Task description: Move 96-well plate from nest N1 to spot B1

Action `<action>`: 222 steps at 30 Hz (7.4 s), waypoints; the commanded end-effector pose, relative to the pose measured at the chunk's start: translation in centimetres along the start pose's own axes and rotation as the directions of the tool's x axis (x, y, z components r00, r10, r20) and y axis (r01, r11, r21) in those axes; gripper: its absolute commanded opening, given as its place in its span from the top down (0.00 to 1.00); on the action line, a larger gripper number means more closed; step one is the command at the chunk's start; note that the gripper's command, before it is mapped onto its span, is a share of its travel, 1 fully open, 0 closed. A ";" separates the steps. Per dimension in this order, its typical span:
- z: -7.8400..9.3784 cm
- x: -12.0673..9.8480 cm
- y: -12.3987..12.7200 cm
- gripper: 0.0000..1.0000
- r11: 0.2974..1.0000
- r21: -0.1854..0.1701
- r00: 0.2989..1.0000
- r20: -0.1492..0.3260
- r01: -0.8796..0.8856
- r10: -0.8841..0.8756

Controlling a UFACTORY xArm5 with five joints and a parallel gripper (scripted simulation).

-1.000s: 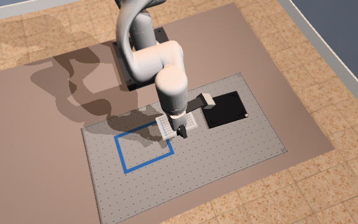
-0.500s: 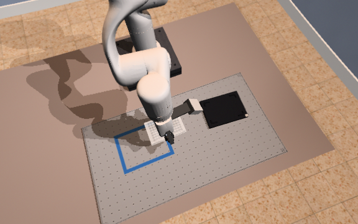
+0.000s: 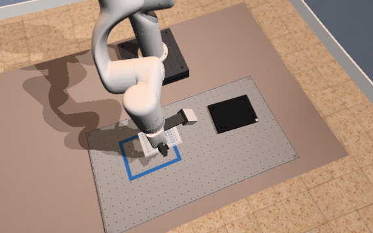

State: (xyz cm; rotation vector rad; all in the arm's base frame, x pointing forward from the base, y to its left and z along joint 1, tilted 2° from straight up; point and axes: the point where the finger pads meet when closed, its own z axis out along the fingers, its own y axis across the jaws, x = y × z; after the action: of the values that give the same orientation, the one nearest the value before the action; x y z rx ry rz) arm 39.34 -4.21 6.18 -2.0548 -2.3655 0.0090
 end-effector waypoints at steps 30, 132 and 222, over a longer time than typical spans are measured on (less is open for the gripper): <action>-0.1 -5.3 0.4 1.00 1.000 -0.007 1.000 0.001 0.000 0.000; 7.1 -5.4 0.3 1.00 1.000 -0.006 1.000 0.001 0.000 0.000; 8.0 -5.4 0.3 0.00 1.000 -0.006 1.000 0.001 0.000 0.000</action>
State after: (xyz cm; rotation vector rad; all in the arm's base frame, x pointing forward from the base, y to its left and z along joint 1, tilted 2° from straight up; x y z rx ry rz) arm 40.19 -9.53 -1.91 -2.0565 -2.3669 0.0051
